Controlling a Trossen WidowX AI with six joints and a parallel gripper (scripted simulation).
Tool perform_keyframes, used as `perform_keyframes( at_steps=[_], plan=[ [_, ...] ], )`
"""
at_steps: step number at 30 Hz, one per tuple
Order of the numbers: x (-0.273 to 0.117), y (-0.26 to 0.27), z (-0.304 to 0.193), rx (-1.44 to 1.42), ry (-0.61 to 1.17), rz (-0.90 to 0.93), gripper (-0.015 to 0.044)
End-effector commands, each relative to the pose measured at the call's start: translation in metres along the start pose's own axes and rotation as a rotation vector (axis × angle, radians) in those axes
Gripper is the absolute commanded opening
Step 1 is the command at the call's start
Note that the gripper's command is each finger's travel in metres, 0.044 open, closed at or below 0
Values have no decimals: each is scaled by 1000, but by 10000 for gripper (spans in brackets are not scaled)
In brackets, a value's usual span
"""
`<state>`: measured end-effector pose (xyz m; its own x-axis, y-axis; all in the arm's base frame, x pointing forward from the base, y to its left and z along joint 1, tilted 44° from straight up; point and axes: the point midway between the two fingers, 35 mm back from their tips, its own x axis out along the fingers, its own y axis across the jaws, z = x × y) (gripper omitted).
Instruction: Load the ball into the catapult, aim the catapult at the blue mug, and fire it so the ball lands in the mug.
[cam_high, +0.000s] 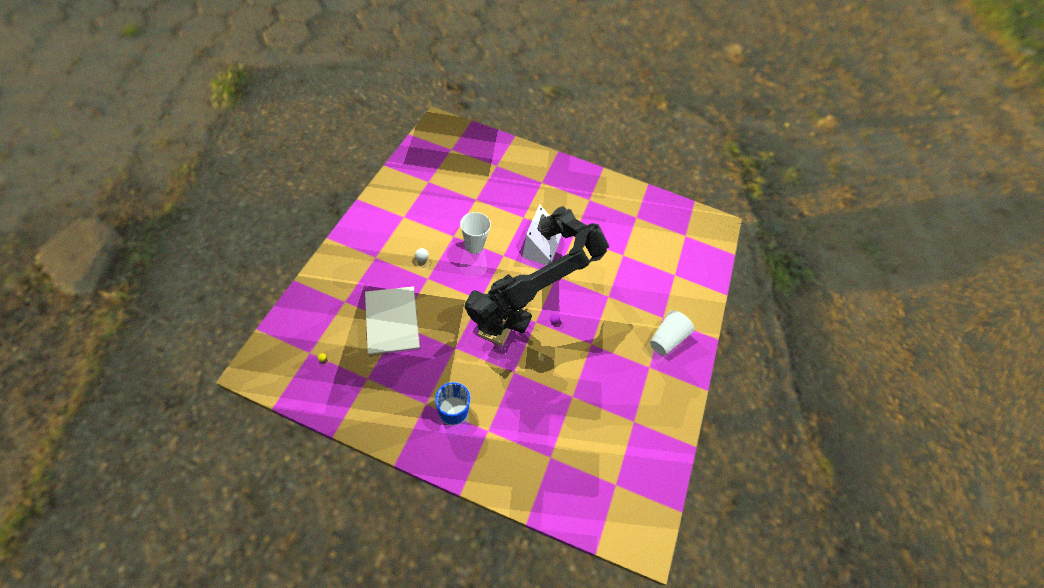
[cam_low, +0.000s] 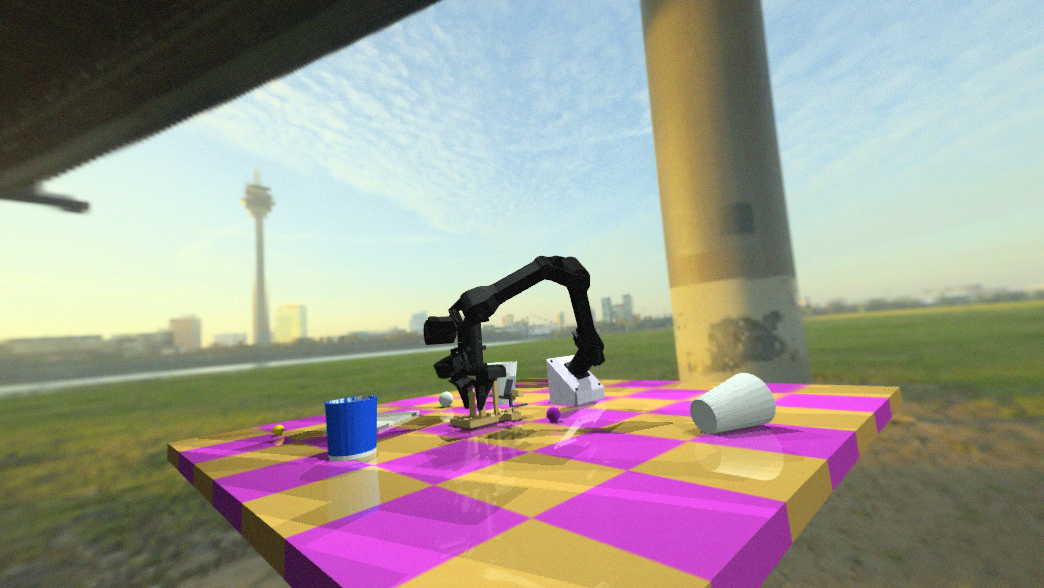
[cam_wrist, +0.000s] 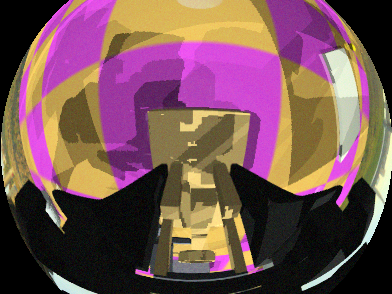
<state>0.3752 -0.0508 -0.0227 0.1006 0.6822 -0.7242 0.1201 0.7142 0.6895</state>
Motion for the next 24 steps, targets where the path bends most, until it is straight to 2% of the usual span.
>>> perform_keyframes(
  at_steps=[1, 5, 24],
  plan=[
    [-3, -1, 0, -1, 1, -4, 105],
    [-47, 0, 1, 0, 0, -2, 0],
    [-25, 0, 1, 0, 5, -2, 0]
  ],
)
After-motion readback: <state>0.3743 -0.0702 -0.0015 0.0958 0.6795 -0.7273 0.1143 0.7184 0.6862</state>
